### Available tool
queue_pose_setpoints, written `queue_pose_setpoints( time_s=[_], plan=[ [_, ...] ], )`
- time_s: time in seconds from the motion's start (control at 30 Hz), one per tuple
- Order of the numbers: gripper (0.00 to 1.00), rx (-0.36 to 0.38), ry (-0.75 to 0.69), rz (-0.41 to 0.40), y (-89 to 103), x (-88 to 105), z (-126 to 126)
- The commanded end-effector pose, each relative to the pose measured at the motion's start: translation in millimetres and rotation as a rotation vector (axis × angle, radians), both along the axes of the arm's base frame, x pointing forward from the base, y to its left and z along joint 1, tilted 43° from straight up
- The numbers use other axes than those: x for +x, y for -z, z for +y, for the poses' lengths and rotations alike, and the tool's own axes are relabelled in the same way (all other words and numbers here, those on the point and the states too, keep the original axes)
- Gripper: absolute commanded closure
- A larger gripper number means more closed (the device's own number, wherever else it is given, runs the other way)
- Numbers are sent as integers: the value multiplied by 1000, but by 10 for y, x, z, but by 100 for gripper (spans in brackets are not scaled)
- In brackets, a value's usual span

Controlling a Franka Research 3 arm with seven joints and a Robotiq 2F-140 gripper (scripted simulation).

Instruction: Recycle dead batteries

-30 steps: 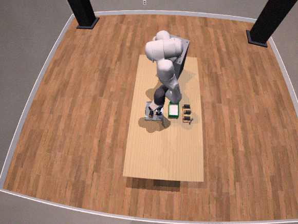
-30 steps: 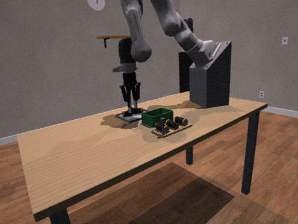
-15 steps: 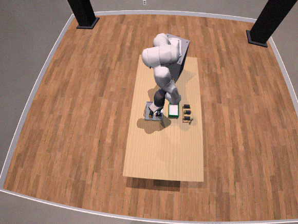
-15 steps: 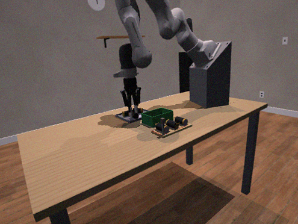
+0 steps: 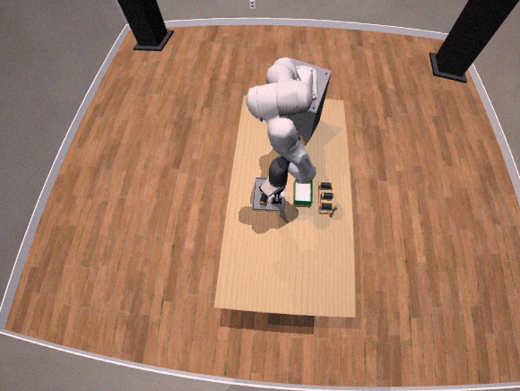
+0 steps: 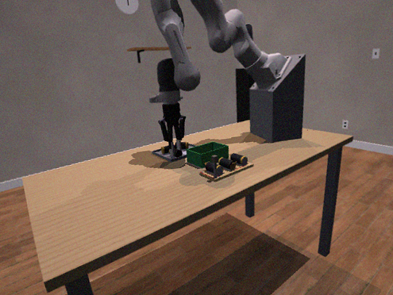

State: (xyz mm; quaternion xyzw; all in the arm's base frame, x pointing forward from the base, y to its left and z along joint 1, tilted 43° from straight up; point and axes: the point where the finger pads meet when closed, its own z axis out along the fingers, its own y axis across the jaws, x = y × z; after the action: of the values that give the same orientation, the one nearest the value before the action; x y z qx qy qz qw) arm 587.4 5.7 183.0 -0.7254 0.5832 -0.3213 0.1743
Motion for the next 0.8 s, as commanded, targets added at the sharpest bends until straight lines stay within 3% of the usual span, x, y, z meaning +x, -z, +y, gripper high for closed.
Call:
queue_pose_setpoints(
  time_s=[0.0,0.07,0.1,0.77],
  plan=[
    [84,5,7,-7,-21,16,-5],
    [84,5,7,-7,-21,16,-5],
    [71,5,7,-7,-21,16,-5],
    [71,5,7,-7,-21,16,-5]
  ],
)
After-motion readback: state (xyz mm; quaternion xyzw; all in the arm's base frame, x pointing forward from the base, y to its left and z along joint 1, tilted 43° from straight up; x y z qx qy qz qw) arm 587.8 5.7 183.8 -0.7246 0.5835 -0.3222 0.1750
